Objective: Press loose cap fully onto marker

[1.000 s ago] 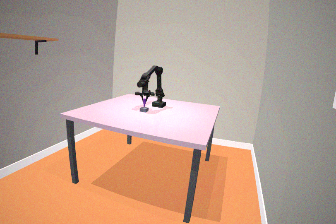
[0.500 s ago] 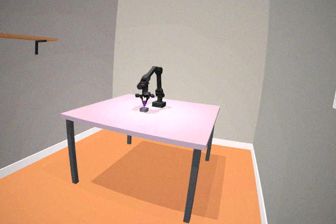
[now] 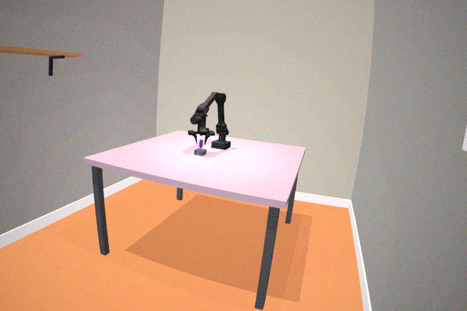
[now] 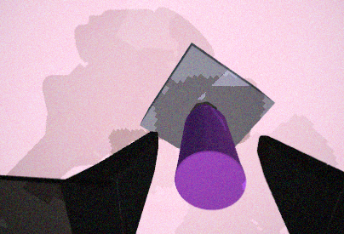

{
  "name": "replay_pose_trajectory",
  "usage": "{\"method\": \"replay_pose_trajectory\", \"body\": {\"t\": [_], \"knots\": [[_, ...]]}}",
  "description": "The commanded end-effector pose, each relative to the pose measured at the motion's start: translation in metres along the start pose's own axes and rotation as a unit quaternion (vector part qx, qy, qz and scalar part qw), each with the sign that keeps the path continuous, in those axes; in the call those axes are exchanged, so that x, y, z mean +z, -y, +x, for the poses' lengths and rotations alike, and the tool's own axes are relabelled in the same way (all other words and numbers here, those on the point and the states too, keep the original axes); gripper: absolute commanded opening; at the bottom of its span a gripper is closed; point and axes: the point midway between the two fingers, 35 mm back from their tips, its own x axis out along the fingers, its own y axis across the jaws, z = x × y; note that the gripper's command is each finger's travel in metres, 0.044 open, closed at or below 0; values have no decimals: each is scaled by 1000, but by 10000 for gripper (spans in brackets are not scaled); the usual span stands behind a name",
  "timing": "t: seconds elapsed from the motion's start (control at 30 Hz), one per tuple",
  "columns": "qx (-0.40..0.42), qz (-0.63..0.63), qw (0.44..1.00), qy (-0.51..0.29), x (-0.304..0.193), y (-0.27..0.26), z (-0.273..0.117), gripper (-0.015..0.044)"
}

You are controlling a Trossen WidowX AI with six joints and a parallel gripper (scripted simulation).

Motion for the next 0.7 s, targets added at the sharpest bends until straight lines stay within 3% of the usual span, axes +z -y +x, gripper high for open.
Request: {"method": "replay_pose_trajectory", "body": {"t": [0.0, 0.1, 0.2, 0.37, 0.5, 0.67], "knots": [[0, 0, 1000, 0, 0, 0, 0, 368], [0, 0, 1000, 0, 0, 0, 0, 440], [0, 0, 1000, 0, 1, 1, -10, 440], [0, 0, 1000, 0, 0, 0, -73, 440], [0, 0, 1000, 0, 0, 0, -75, 440], [-1, 167, 986, 0, 2, -1, -70, 309]]}}
